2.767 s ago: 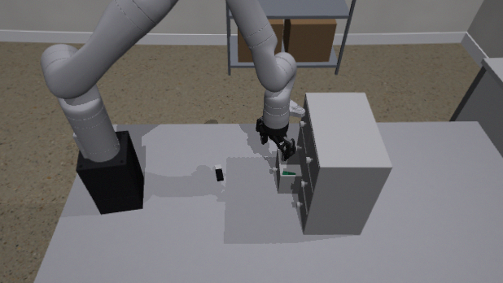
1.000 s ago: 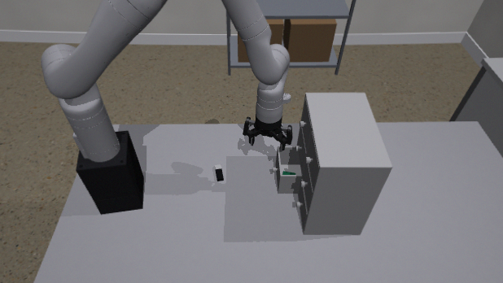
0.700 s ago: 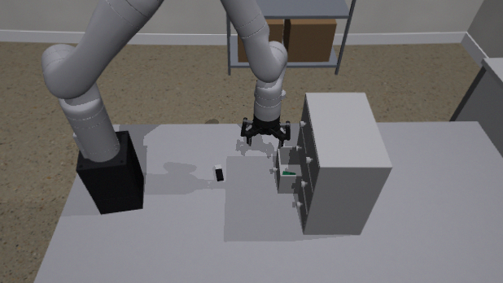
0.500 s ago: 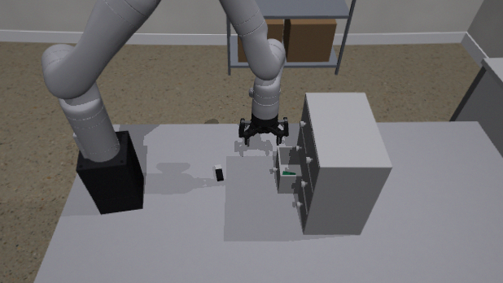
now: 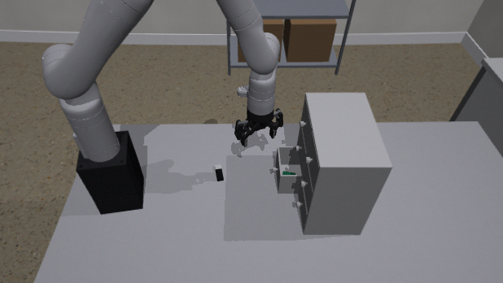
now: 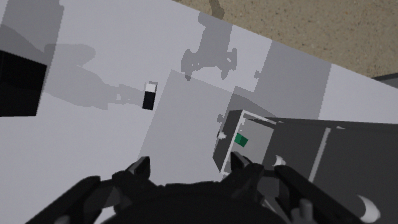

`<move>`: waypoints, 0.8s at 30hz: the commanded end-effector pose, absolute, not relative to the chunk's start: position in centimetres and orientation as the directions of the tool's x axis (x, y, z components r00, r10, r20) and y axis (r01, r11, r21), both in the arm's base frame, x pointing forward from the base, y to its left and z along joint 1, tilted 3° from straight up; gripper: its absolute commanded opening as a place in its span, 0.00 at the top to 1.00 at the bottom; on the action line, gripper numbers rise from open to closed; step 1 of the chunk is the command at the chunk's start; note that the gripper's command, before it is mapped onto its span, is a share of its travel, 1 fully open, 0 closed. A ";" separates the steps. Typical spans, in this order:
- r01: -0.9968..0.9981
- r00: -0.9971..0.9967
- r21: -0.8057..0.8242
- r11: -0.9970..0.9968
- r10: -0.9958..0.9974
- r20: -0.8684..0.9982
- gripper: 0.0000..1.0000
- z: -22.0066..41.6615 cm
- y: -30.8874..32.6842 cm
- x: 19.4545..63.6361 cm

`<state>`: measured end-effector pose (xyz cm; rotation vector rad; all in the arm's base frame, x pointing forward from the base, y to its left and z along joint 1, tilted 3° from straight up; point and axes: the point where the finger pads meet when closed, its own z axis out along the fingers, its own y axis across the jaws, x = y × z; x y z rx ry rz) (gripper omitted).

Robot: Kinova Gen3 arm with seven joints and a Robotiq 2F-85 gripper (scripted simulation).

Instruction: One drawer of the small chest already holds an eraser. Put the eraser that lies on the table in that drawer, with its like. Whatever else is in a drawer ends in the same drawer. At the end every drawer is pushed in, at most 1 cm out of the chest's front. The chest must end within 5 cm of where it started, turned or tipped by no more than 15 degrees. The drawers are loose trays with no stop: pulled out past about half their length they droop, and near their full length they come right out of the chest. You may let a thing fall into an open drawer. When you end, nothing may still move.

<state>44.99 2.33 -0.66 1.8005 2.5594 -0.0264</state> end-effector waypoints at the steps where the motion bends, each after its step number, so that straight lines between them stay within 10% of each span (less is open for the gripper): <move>1: 0.922 -0.388 0.001 0.388 0.921 -0.018 0.00 0.0 2.4 44.9; 24: 0.599 -0.801 -0.028 0.800 0.599 -0.022 0.00 2.2 2.6 42.8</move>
